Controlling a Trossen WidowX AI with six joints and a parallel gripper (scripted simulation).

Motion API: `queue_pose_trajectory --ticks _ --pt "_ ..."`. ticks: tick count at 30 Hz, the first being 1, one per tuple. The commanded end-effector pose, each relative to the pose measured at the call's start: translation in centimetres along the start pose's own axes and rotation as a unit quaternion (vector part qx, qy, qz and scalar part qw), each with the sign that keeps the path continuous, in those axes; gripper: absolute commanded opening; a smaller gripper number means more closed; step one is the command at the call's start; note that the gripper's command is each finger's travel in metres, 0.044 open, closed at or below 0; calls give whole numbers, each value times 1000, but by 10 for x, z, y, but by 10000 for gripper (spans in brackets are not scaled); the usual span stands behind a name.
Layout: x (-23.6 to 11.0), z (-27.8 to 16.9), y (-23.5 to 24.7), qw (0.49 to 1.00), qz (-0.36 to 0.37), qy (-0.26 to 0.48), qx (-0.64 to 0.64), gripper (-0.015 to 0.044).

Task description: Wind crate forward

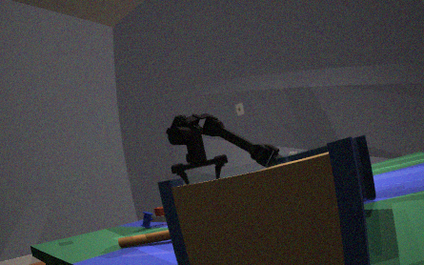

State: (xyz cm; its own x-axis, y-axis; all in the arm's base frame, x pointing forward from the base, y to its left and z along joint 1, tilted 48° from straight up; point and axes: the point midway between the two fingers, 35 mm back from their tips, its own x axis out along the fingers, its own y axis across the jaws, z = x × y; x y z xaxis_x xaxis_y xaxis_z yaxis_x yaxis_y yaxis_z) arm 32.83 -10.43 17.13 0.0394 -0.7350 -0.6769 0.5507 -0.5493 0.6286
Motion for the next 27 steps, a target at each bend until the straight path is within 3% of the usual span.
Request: queue_pose_trajectory --ticks 1,4,9,14,17,27 --pt "-24 -1 10 1000 4 0 1 440" --pt "-22 -1 10 1000 4 0 1 440" --pt "33 -1 11 1000 5 0 2 440" --pt "38 -1 11 1000 5 0 2 440" --pt "68 0 11 1000 5 -1 2 440" --pt "89 0 11 1000 6 -1 2 440"
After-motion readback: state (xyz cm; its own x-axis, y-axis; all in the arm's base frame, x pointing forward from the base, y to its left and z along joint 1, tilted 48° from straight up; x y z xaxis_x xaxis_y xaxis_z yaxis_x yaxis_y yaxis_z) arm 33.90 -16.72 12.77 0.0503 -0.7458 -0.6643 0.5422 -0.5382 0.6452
